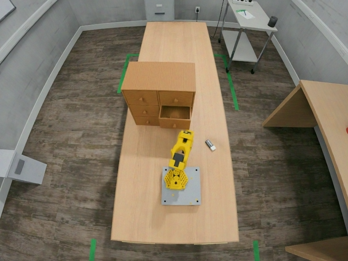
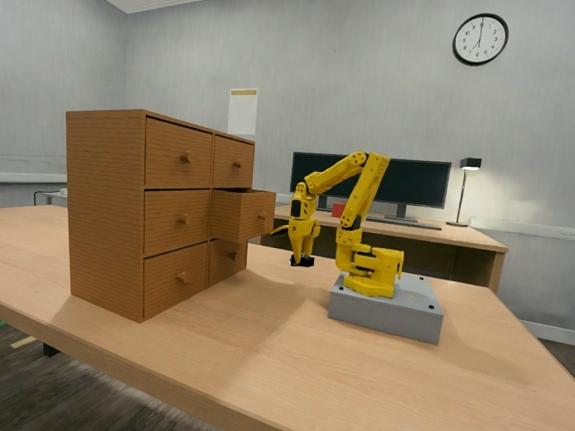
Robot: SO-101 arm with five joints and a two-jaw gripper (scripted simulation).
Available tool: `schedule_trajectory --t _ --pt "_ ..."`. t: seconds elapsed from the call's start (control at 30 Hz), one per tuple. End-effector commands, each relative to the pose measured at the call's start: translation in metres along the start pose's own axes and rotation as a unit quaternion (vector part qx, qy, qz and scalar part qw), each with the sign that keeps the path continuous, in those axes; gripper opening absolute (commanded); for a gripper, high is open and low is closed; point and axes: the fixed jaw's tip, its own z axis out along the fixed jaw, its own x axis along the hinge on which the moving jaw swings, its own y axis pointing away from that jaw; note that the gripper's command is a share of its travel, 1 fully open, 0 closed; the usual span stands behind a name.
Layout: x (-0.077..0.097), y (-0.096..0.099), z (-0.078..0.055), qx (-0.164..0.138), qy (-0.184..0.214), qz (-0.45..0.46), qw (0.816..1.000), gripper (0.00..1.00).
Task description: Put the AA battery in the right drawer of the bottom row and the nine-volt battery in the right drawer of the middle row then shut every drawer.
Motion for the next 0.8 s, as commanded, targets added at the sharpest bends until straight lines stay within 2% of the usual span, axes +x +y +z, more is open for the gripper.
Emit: schedule_trajectory --t 0.0,0.2,0.37,0.77 --pt "0.008 0.026 -0.001 -0.001 -0.005 -0.091 0.996 0.0" --pt "0.02 0.043 -0.001 -0.002 -0.004 -0.163 0.987 0.0" --pt "0.02 0.043 -0.001 -0.002 -0.004 -0.163 0.987 0.0" --pt "0.018 0.044 -0.037 -0.024 -0.11 -0.164 0.98 0.0"
